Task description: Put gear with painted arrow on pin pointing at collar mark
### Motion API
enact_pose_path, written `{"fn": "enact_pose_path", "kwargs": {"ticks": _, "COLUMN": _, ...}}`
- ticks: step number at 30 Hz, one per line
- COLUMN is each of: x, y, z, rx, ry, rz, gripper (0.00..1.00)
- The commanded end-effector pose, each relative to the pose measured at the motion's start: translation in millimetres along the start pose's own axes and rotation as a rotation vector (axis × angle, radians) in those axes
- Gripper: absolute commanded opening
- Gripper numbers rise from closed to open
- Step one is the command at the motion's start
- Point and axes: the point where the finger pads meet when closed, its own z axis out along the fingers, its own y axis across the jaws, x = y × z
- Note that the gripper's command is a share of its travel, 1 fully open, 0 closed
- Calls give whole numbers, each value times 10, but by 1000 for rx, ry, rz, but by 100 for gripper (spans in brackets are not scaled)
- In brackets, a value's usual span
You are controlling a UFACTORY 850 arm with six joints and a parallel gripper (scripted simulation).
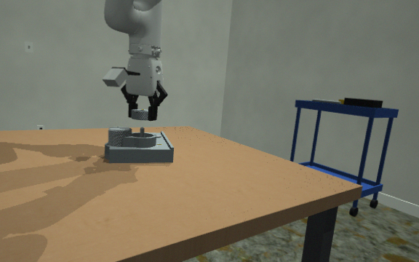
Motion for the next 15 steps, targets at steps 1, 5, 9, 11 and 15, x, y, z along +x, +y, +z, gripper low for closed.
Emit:
{"fn": "enact_pose_path", "kwargs": {"ticks": 1, "x": -6, "y": -3, "z": -4, "rx": 1, "ry": -1, "rz": 0, "gripper": 0}}
{"fn": "enact_pose_path", "kwargs": {"ticks": 5, "x": -7, "y": -3, "z": 4, "rx": 1, "ry": -1, "rz": 0, "gripper": 0}}
{"fn": "enact_pose_path", "kwargs": {"ticks": 9, "x": -9, "y": -2, "z": 45, "rx": 1, "ry": -1, "rz": 0, "gripper": 0}}
{"fn": "enact_pose_path", "kwargs": {"ticks": 11, "x": -9, "y": -2, "z": 45, "rx": 1, "ry": -1, "rz": 0, "gripper": 0}}
{"fn": "enact_pose_path", "kwargs": {"ticks": 15, "x": -13, "y": -1, "z": 114, "rx": 1, "ry": -1, "rz": 0, "gripper": 0}}
